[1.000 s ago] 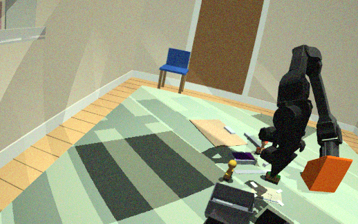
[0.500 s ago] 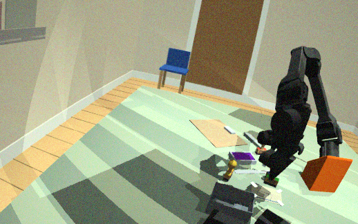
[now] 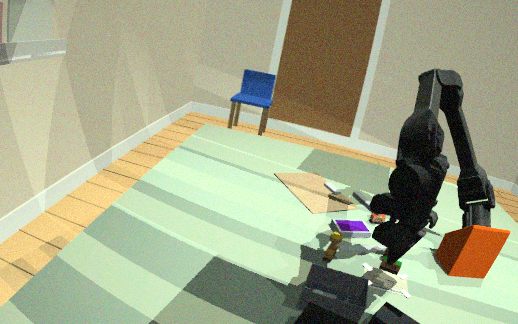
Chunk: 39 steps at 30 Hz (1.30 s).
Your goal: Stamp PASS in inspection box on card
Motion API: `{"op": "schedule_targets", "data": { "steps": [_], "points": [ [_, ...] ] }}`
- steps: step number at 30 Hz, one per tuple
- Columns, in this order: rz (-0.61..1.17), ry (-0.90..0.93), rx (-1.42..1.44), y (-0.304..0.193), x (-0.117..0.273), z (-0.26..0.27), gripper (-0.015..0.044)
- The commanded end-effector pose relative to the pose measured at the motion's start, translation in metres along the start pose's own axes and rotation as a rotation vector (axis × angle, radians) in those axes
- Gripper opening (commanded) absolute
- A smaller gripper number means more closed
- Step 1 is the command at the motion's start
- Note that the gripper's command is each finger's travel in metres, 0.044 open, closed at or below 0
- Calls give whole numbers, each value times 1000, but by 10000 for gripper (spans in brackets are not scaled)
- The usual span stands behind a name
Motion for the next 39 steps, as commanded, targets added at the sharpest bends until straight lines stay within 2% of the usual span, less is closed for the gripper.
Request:
{"op": "schedule_targets", "data": {
  "steps": [1,39],
  "points": [
    [-4,0,6,0,-3,-1,0],
    [-6,-2,9,0,-28,-3,0]
  ]
}}
Point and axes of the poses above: the point midway between the two fingers, 35 mm back from their tips, its own x axis back along the fingers, its own z axis across the jaws, y = z × x, the point moved 3 cm from there along x, back along the fingers, and after that the axes turned 11 degrees about -x, right-handed, at the moved point
